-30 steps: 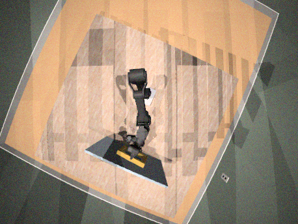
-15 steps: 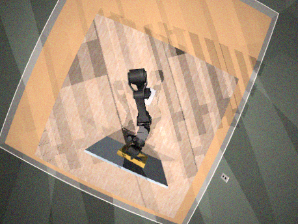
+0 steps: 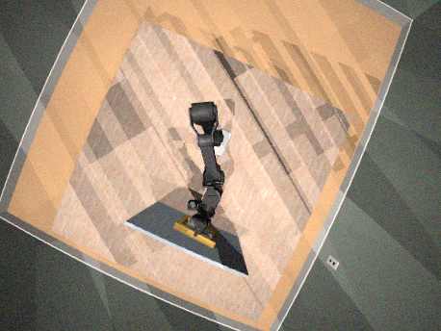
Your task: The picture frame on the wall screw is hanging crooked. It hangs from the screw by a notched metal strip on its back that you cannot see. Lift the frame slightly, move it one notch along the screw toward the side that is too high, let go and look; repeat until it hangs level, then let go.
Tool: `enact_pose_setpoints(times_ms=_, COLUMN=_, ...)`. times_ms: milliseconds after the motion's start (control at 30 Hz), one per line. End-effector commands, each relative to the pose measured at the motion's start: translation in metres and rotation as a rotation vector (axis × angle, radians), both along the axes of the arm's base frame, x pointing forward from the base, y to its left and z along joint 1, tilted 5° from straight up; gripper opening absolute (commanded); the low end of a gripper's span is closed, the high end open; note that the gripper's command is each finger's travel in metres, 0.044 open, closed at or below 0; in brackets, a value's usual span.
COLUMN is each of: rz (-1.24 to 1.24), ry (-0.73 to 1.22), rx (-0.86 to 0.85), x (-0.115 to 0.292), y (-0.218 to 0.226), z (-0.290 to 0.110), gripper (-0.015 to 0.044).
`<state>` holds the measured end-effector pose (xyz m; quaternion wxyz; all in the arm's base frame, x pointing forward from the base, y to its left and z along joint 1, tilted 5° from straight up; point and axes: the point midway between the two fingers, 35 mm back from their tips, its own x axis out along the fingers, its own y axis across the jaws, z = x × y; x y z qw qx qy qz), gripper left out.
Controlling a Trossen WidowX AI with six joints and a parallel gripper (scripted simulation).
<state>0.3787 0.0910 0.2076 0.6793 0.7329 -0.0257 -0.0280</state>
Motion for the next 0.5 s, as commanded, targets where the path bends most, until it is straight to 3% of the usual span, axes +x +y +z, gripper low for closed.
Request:
enact_pose_setpoints(times_ms=0, rz=-0.004, ry=-0.010, rx=0.001, x=0.0008, y=0.0001, z=0.0034, gripper=0.0000)
enact_pose_setpoints(times_ms=467, rz=-0.004, ry=-0.010, rx=0.001, x=0.0007, y=-0.0009, z=0.0027, gripper=0.0000)
